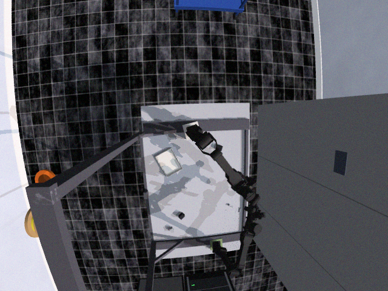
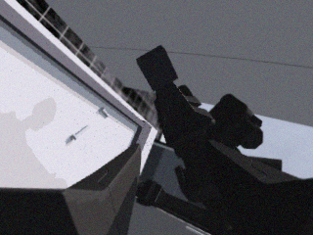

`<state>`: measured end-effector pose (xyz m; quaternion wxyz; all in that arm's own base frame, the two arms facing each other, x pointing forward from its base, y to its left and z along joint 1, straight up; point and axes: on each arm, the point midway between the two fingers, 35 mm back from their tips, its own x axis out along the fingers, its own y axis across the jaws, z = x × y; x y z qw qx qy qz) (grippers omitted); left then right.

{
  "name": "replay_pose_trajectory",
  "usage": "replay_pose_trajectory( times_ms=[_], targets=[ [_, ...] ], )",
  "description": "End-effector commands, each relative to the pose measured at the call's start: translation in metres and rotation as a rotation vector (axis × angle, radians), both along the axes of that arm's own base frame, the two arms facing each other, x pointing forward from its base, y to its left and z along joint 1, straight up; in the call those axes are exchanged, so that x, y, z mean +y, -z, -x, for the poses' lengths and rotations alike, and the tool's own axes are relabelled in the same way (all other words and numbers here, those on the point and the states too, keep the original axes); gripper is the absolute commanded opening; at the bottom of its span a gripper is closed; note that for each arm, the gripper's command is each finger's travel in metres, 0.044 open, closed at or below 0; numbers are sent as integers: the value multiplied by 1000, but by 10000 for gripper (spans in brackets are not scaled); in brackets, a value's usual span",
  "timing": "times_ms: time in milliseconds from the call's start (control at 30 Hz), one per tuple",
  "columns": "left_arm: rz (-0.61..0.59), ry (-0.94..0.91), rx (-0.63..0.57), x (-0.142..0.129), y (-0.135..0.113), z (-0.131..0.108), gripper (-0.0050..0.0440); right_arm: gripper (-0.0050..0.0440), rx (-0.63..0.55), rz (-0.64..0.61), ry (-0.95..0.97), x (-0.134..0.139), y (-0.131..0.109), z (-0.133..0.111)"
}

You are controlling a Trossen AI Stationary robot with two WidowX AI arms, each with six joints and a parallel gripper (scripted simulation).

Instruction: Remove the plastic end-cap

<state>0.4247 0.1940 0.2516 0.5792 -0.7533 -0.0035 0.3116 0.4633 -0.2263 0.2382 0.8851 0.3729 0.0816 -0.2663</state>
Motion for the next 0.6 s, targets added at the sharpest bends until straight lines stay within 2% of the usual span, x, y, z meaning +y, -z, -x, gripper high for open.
replay_pose_trajectory(
  times_ms=[0, 67, 333, 567],
  targets=[
    [143, -121, -43, 25, 0, -4, 215, 0, -35, 16, 3, 0, -18, 1],
    [143, -121, -43, 25, 0, -4, 215, 0, -35, 16, 3, 0, -18, 1],
    [370, -315, -76, 59, 22, -5, 215, 0, -35, 16, 3, 0, -18, 1],
    [337, -287, -75, 55, 17, -6, 215, 0, -35, 16, 3, 0, -18, 1]
  ],
)
